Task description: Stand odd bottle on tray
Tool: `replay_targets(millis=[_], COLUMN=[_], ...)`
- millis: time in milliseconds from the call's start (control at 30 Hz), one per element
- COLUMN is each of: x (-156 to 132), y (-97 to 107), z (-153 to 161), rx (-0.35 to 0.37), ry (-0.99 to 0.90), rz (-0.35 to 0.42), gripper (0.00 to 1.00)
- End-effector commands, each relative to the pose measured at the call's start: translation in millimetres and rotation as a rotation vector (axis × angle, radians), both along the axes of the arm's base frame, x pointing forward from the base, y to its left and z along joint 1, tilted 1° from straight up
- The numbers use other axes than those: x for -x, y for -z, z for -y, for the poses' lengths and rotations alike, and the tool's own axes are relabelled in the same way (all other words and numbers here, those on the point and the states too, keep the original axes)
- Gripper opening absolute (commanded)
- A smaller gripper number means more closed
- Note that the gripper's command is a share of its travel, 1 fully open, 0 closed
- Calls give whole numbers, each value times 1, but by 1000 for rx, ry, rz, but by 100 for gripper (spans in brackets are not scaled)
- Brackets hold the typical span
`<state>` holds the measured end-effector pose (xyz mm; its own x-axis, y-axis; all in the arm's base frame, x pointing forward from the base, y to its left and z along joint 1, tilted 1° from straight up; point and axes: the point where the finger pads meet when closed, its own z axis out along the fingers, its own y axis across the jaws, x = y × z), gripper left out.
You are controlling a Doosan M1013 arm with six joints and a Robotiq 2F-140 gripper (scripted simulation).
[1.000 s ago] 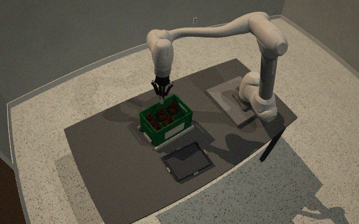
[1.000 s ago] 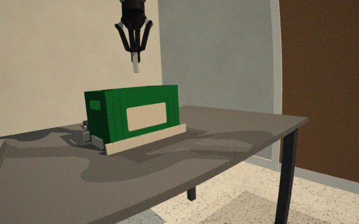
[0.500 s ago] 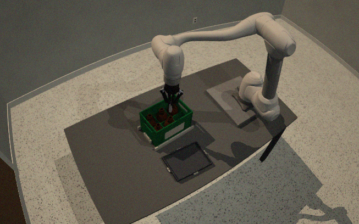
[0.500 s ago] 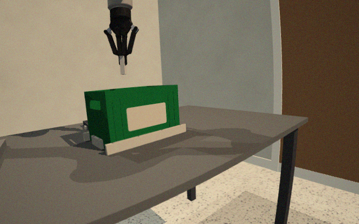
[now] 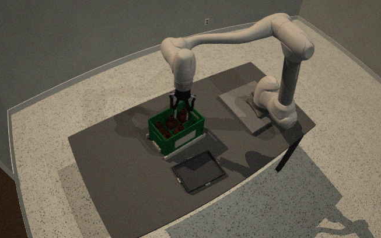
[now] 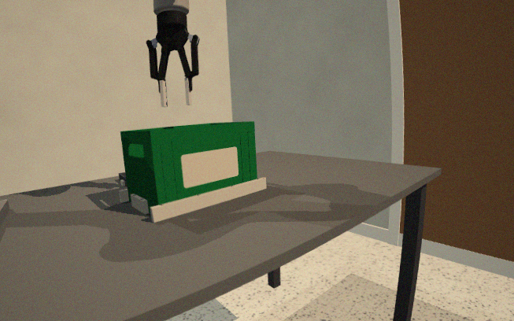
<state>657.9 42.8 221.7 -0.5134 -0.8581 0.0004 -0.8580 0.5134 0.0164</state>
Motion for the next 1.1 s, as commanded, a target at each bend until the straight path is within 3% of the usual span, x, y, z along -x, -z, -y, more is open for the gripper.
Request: replay_targets(millis=[0, 1067], x=[0, 0], y=[0, 3], z=[0, 0], rx=[0, 0], ry=[0, 0], rz=[0, 0], gripper=[38, 38])
